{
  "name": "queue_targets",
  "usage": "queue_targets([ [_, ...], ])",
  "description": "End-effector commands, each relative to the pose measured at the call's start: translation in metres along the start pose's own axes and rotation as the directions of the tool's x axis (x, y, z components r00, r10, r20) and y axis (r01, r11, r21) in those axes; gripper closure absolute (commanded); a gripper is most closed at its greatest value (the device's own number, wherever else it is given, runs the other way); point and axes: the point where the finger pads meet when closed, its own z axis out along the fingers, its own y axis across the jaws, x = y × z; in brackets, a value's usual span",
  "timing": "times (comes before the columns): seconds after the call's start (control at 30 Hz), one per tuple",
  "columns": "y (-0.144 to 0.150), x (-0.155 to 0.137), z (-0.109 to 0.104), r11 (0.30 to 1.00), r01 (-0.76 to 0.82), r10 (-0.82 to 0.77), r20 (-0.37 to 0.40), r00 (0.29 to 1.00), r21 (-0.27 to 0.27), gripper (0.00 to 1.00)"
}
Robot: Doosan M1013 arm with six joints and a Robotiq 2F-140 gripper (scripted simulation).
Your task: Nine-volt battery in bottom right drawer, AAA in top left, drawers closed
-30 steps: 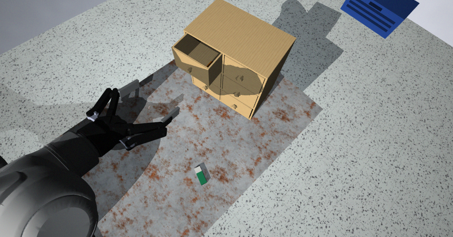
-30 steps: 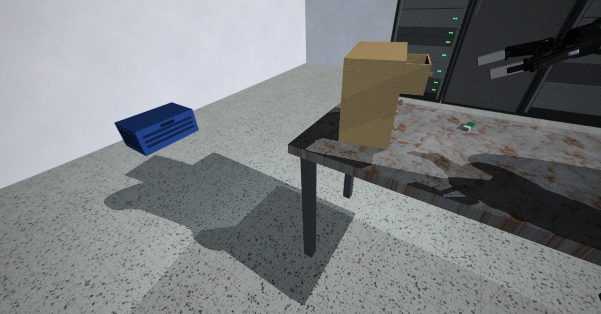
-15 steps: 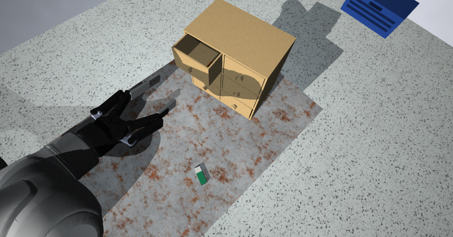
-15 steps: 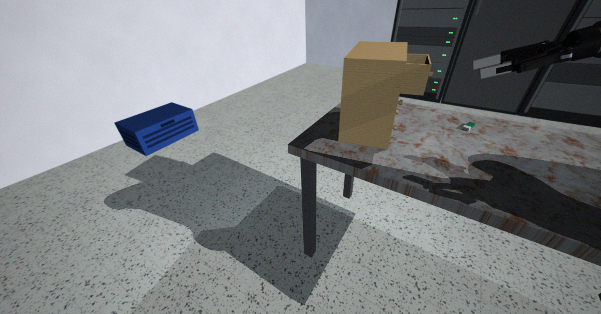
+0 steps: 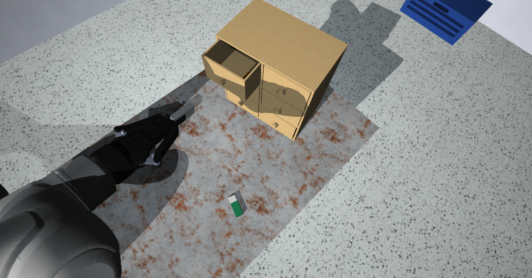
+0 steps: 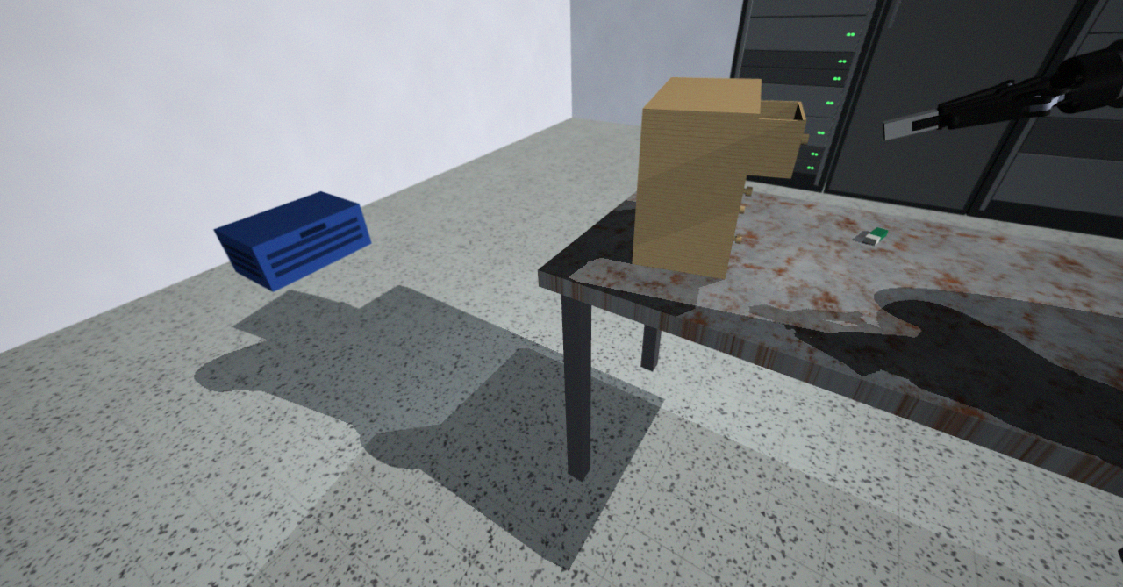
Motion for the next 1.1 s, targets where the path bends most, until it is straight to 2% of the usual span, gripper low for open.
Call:
queue_targets([
  [0.0, 0.0, 0.0, 0.0, 1.0, 0.0, 0.0, 0.0, 1.0, 0.0, 1.0],
  [0.3, 0.0, 0.0, 0.009, 1.0, 0.0, 0.0, 0.0, 1.0, 0.0, 1.0],
  [0.9, 0.0, 0.003, 0.058, 1.0, 0.0, 0.0, 0.0, 1.0, 0.0, 1.0],
  [1.07, 0.0, 0.003, 0.066, 1.0, 0.0, 0.0, 0.0, 1.0, 0.0, 1.0],
])
